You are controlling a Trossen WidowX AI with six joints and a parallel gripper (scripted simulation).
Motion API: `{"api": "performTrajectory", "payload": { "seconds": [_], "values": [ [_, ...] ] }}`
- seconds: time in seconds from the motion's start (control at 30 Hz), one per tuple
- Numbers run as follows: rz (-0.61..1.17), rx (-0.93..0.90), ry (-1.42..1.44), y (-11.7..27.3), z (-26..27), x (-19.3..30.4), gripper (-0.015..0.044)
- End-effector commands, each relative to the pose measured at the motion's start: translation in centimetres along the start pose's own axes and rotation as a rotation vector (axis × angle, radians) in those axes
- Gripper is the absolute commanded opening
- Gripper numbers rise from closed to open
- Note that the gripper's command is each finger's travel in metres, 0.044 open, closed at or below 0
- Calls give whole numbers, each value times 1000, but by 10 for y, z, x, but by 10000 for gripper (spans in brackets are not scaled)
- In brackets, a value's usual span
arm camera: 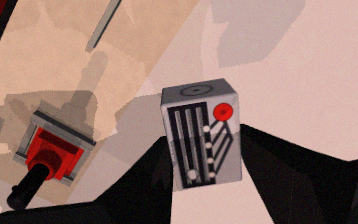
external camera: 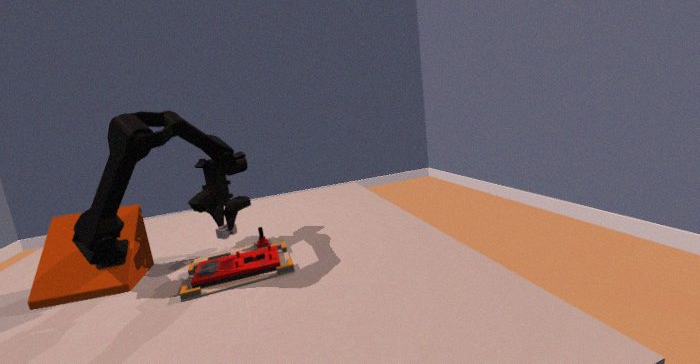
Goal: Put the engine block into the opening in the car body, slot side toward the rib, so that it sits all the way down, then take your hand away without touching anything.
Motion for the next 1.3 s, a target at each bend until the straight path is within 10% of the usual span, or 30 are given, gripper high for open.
{"api": "performTrajectory", "payload": {
  "seconds": [0.0, 1.27],
  "values": [
    [17, 8, -4, 15, 2, 1, 0],
    [78, 16, 342, 79, 26, -15, 0]
  ]
}}
Point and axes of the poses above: the point midway between the two fingers, 35 mm back from their tips, its own y axis back along the fingers, its own z axis across the jaws, x = y × z, the point moved 6 cm from there along y, back along the fingers, and after that the axes turned 11 degrees about y, right-handed, at the moved point
